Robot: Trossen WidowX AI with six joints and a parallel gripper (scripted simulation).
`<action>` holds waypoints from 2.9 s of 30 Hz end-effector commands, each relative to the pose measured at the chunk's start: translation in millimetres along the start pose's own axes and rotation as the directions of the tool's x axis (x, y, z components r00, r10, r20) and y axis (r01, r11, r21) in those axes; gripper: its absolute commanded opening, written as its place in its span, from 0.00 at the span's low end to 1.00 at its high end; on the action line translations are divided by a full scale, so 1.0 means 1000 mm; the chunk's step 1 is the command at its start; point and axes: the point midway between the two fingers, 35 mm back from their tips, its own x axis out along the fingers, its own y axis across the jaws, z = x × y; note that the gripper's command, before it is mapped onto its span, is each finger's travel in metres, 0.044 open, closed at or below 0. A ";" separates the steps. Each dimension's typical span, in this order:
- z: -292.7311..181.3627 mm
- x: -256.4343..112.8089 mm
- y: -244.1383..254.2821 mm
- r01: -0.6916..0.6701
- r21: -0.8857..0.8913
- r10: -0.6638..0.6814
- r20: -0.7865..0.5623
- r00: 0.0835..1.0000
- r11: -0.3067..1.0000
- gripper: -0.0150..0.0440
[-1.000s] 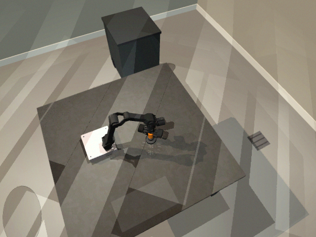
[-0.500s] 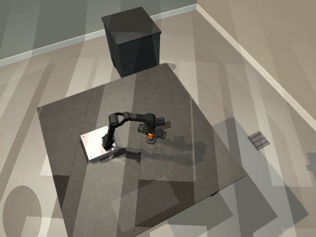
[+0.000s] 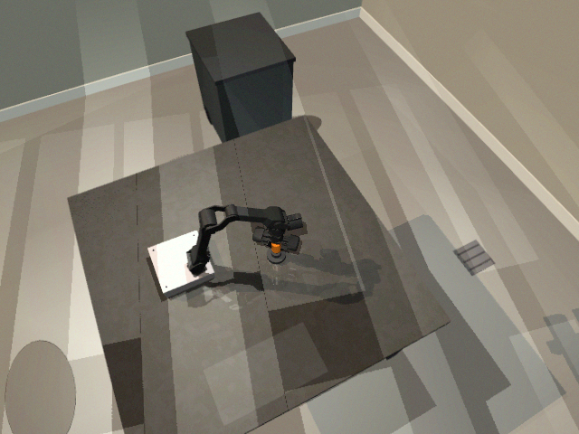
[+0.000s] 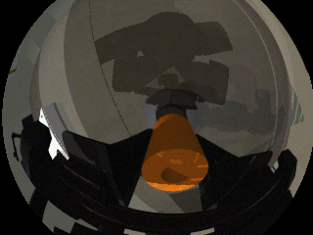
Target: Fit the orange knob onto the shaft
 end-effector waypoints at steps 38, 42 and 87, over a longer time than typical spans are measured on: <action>0.000 0.007 0.001 -0.002 -0.079 0.002 0.002 1.000 0.997 0.25; 0.000 0.007 0.001 -0.002 -0.076 0.002 0.002 1.000 0.997 0.25; -0.001 0.021 0.001 0.001 -0.073 -0.001 0.001 1.000 0.997 0.79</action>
